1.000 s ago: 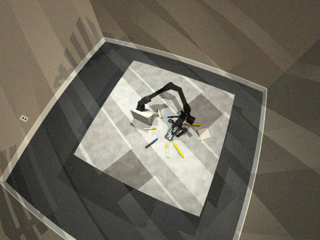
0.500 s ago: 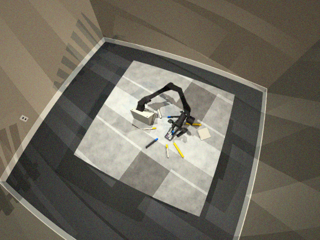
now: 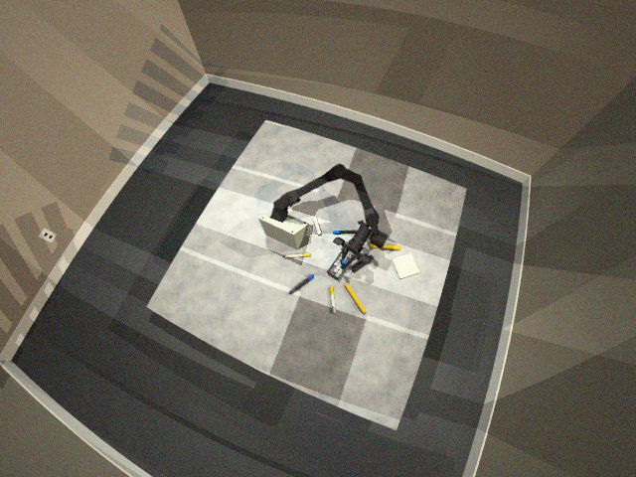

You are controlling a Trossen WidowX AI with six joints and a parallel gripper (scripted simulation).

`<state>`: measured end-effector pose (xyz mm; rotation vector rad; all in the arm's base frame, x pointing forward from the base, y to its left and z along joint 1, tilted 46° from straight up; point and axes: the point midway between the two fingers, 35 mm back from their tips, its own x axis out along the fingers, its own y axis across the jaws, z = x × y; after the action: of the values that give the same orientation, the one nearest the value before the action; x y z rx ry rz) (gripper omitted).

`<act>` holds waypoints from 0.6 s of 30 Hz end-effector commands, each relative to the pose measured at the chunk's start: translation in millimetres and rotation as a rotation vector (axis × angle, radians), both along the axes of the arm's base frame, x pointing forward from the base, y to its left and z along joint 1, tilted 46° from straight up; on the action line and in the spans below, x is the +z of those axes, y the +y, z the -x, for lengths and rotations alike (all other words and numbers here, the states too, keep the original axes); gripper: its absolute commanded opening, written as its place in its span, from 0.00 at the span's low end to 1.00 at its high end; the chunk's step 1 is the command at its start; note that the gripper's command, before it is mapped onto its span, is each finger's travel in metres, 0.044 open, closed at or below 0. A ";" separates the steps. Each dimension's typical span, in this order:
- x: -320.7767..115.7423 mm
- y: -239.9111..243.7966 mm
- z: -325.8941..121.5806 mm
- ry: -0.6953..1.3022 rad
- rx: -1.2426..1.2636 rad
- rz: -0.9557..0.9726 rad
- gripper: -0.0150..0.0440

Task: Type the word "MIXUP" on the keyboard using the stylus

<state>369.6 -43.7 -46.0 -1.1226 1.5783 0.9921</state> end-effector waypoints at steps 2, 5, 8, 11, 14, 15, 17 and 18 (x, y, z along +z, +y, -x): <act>5.4 -5.3 0.8 -0.002 -0.004 -0.004 0.39; 17.2 -17.6 3.6 -0.002 -0.004 -0.003 0.39; 26.1 -26.8 6.3 -0.002 -0.004 -0.002 0.39; 26.1 -26.8 6.3 -0.002 -0.004 -0.002 0.39; 23.8 -24.0 4.2 -0.009 -0.009 -0.005 0.39; 23.8 -24.0 4.2 -0.009 -0.009 -0.005 0.37; 23.8 -24.0 4.2 -0.009 -0.009 -0.005 0.35; 23.8 -24.0 4.2 -0.009 -0.009 -0.005 0.34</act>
<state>365.2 -67.3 -22.3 -1.1149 1.5719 0.9866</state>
